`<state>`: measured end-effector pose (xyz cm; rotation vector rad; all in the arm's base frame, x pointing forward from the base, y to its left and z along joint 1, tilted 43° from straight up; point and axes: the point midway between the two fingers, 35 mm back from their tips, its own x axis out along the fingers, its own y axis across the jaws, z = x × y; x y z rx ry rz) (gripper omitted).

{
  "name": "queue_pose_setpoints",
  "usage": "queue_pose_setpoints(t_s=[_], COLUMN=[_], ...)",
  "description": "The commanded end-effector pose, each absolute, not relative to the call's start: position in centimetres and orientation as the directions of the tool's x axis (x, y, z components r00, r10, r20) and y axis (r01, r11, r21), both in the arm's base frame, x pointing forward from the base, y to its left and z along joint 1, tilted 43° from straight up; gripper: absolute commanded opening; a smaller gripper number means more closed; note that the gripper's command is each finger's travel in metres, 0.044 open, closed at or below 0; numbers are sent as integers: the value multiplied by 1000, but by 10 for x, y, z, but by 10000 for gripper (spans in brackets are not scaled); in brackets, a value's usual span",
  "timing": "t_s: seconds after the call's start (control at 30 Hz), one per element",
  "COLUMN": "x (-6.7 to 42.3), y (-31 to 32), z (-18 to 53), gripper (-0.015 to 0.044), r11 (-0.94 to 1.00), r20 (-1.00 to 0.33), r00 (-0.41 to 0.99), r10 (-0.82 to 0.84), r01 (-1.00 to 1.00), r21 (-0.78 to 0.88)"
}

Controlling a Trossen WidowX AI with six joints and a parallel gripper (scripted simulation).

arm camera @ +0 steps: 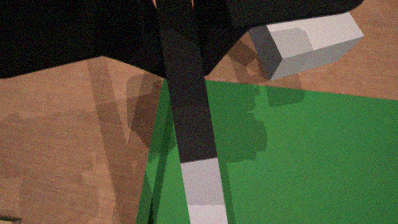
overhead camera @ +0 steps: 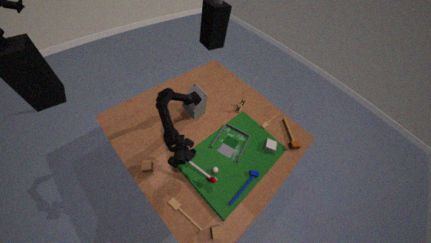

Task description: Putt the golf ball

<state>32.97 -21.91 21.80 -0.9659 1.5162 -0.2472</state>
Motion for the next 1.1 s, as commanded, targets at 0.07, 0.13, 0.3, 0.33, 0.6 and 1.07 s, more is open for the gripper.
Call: queue_pose_setpoints(t_s=[0.07, 0.13, 0.3, 0.33, 0.6, 1.07], x=[332, 332, 333, 333, 331, 345], y=[-224, -226, -231, -232, -232, -249], z=[211, 208, 203, 202, 204, 221], gripper=[0, 0, 0, 0, 0, 0], r11=[625, 625, 625, 625, 626, 624], r20=[-725, -725, -724, -724, -721, -723], r00=[115, 115, 115, 115, 108, 115], r10=[-679, -679, -680, -680, -685, -681], r01=[-426, -426, -426, -426, -420, -425], r21=[-654, -654, -654, -654, -657, -656])
